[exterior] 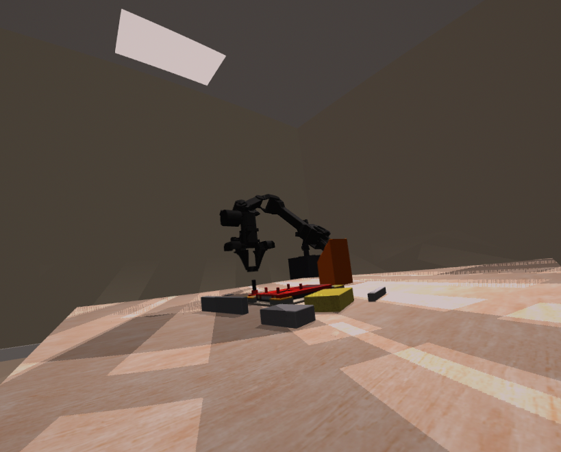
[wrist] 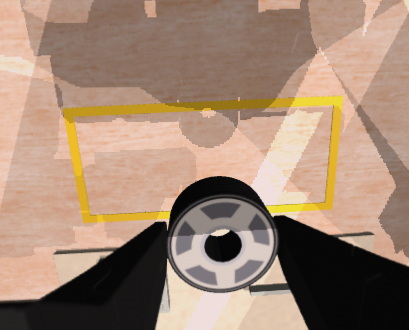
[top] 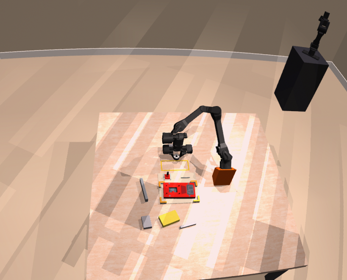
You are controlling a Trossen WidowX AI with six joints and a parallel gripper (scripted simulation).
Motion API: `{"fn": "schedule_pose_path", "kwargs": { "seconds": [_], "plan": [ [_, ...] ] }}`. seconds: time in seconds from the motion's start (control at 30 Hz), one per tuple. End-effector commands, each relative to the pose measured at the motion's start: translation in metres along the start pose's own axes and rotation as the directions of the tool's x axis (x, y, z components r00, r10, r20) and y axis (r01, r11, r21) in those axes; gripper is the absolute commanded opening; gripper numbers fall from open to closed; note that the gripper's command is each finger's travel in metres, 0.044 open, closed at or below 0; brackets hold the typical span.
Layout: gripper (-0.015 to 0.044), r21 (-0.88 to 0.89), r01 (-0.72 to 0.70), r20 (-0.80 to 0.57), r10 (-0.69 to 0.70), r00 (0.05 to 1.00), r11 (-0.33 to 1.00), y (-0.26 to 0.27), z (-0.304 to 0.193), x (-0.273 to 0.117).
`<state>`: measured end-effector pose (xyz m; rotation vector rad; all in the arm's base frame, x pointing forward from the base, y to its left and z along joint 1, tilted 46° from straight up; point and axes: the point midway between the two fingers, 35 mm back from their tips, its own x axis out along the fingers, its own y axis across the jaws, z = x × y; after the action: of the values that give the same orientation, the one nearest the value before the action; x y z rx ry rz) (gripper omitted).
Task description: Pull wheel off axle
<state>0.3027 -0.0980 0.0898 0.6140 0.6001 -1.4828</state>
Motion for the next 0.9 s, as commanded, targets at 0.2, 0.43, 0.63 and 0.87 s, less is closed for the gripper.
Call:
{"fn": "schedule_pose_path", "kwargs": {
  "seconds": [0.2, 0.43, 0.63, 0.87],
  "plan": [
    [0.0, -0.002, -0.003, 0.002, 0.003, 1.0, 1.0, 0.003, 0.0, 0.037],
    [0.0, -0.002, -0.003, 0.006, 0.003, 1.0, 1.0, 0.002, 0.001, 0.075],
    [0.0026, 0.001, 0.005, 0.012, -0.005, 1.0, 1.0, -0.001, 0.003, 0.085],
    [0.021, 0.001, 0.005, 0.012, -0.005, 1.0, 1.0, -0.001, 0.003, 0.085]
  ]
}}
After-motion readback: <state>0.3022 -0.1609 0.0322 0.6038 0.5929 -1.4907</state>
